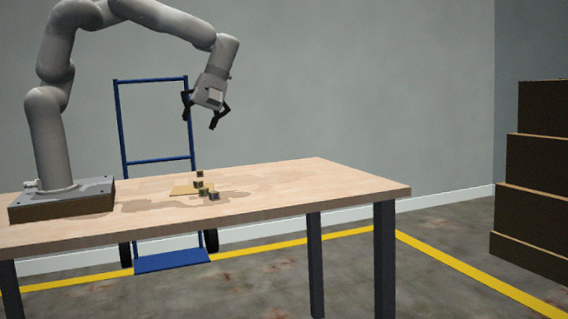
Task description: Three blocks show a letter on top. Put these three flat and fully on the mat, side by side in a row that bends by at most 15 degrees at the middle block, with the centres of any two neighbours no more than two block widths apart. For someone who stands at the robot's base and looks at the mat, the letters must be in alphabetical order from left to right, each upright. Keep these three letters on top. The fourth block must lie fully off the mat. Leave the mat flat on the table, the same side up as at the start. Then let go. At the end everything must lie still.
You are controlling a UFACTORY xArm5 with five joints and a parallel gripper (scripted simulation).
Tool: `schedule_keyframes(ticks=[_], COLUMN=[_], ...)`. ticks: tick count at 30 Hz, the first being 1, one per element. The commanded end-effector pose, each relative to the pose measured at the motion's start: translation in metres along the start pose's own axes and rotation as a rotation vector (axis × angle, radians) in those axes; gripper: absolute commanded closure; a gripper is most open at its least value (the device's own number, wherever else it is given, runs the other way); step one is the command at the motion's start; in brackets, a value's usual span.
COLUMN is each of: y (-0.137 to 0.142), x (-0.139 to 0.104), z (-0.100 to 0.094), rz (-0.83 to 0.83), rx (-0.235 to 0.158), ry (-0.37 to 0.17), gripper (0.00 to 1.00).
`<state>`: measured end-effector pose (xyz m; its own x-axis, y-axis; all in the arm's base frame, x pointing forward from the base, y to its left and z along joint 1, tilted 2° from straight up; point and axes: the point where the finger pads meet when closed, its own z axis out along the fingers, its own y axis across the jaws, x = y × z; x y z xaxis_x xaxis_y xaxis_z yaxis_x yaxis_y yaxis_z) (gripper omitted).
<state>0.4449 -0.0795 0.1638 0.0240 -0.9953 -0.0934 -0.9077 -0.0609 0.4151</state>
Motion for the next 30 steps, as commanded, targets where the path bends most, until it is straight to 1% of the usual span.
schedule_keyframes(ticks=[1, 3, 4, 7, 18, 20, 22, 30], y=[-0.005, -0.005, -0.008, -0.011, -0.020, -0.020, -0.022, -0.026], x=[0.008, 0.008, 0.013, 0.018, 0.039, 0.039, 0.045, 0.059], z=[0.006, 0.006, 0.011, 0.016, 0.040, 0.040, 0.049, 0.068], rz=[0.132, 0.132, 0.213, 0.289, 0.621, 0.621, 0.727, 0.953], rx=[-0.038, -0.038, -0.062, -0.084, -0.189, -0.189, -0.223, -0.301], ry=[-0.013, -0.013, -0.019, -0.023, -0.026, -0.026, -0.022, -0.001], gripper=[0.00, 0.00, 0.00, 0.00, 0.00, 0.00, 0.00, 0.00])
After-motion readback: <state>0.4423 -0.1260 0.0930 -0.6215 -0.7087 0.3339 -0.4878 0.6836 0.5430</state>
